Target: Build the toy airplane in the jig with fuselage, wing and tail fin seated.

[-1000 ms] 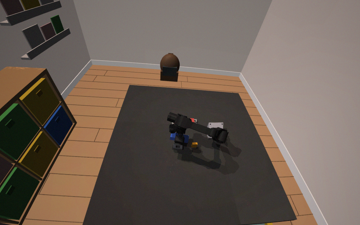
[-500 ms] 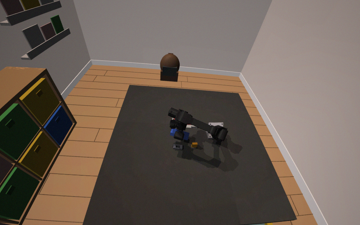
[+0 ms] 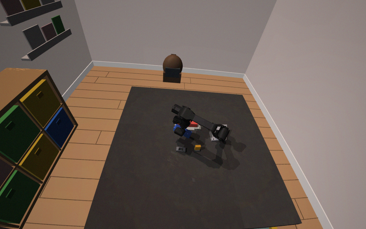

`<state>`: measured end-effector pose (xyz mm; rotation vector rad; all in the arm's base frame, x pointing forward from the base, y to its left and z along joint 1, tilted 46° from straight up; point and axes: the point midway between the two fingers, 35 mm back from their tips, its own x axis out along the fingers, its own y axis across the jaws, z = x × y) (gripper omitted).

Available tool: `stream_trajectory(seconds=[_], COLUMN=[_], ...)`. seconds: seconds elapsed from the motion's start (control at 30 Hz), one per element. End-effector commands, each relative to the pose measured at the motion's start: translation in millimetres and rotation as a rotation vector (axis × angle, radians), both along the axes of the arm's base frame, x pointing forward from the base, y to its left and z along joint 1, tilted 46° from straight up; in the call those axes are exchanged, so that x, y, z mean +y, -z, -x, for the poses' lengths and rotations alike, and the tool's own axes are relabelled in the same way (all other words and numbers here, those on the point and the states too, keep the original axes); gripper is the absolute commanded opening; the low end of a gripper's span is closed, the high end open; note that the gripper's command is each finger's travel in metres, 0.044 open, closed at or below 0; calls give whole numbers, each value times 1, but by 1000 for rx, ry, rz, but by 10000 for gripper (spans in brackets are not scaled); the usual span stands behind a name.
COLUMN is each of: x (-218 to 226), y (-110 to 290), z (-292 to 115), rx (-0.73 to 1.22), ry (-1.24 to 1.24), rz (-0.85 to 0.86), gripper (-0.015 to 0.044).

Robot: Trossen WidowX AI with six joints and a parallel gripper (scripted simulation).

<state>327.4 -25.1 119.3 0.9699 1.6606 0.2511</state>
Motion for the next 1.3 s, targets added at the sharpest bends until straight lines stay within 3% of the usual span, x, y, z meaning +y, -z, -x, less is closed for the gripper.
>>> stream_trajectory(seconds=[0.0,1.27], x=[-9,-79], y=[12,106], z=[3,40], rx=[51,486], ry=[44,459], rz=[7,38], gripper=[0,0])
